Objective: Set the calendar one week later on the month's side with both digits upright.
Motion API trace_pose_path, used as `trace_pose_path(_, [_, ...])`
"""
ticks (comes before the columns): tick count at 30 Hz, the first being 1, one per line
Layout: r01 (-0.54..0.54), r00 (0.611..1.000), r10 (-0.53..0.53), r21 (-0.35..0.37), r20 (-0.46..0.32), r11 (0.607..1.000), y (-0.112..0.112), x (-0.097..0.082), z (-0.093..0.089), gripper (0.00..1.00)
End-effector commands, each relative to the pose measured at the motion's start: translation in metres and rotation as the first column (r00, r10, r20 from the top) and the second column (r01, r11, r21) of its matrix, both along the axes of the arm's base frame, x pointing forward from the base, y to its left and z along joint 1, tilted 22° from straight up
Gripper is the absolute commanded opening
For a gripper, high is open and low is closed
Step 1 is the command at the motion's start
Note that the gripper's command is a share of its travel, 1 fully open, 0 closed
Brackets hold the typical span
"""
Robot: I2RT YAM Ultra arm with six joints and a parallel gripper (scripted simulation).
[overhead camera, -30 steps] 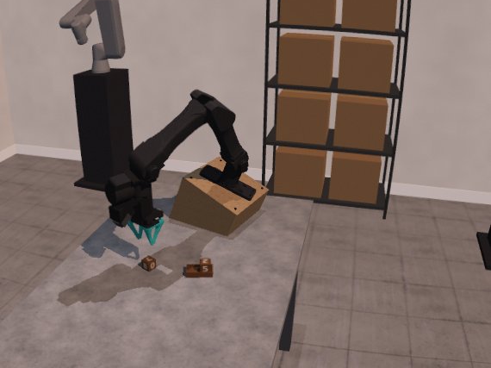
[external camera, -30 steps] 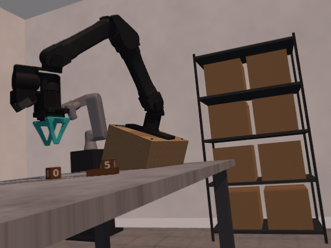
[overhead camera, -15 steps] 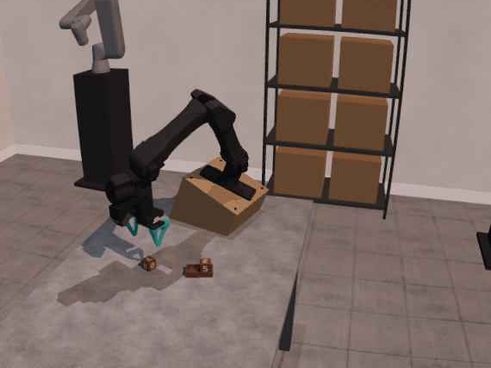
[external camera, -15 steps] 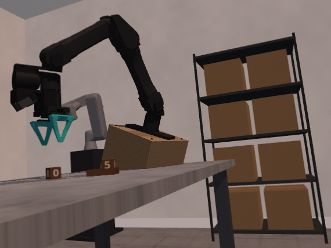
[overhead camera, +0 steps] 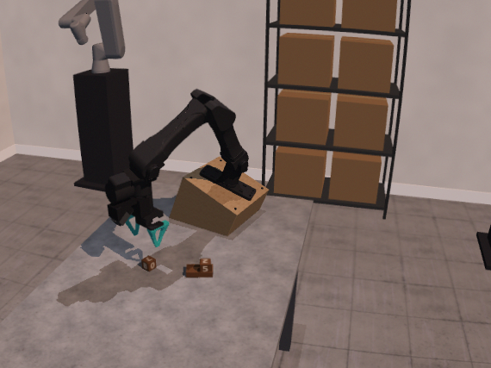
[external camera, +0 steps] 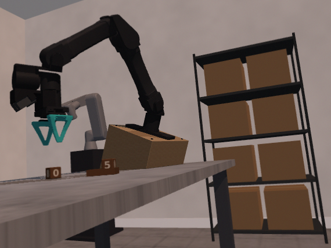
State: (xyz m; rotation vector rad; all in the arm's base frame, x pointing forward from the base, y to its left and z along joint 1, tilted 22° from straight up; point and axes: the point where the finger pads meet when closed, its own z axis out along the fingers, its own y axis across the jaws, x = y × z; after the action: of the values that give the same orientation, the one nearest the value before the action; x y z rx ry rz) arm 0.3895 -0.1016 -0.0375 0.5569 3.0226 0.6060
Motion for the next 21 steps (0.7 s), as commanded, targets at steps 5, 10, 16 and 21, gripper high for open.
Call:
trace_pose_path(5, [0.285, 0.954, -0.283, 0.005, -0.102, 0.959, -0.0047, 0.0010, 0.0029, 1.00])
trace_pose_path(10, [0.421, 0.896, -0.415, -0.002, -0.160, 0.907, -0.0044, 0.0008, 0.0021, 1.00])
trace_pose_path(16, [0.602, 0.771, -0.590, -0.027, -0.241, 0.798, -0.0041, 0.0006, 0.0009, 1.00])
trace_pose_path(21, [0.721, 0.648, -0.702, -0.058, -0.297, 0.690, -0.0038, 0.0004, 0.0000, 1.00])
